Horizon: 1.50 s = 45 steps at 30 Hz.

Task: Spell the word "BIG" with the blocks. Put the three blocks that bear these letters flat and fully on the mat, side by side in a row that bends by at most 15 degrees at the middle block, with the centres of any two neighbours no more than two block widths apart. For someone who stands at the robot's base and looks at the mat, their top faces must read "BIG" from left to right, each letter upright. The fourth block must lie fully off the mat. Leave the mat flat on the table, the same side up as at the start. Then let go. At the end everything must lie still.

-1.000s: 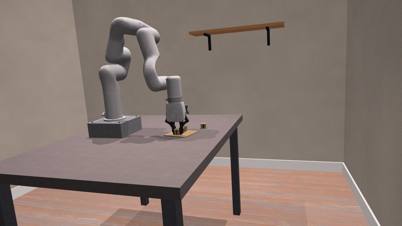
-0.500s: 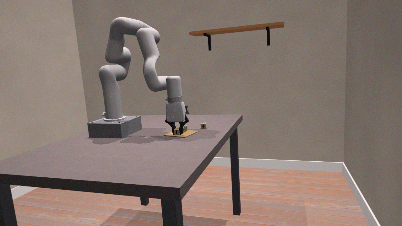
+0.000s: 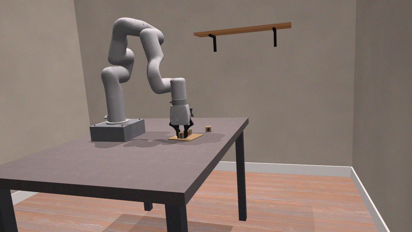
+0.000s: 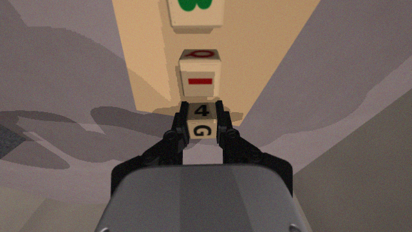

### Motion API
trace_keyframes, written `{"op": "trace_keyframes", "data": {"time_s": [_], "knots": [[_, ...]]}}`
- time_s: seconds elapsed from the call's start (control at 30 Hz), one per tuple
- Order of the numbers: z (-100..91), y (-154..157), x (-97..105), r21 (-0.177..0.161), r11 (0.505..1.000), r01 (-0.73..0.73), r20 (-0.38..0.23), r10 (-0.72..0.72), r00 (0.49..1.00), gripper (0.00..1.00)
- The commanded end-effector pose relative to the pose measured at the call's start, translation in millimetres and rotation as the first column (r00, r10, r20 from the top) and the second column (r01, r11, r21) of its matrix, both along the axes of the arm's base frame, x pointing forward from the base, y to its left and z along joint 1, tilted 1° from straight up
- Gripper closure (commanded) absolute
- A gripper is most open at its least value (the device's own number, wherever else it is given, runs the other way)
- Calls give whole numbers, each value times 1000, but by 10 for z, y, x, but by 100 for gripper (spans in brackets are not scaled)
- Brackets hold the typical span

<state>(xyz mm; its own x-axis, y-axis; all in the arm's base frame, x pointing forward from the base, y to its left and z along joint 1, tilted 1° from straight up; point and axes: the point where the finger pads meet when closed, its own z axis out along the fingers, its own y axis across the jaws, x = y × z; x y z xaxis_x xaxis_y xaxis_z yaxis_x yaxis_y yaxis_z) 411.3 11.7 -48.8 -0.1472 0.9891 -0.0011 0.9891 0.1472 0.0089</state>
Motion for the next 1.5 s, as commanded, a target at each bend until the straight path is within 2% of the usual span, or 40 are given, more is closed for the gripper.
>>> {"op": "trace_keyframes", "data": {"time_s": [0.0, 1.47], "knots": [[9, 1, 13, 0, 1000, 0, 3, 0, 1000, 73], [-35, -4, 13, 0, 1000, 0, 3, 0, 1000, 73]]}}
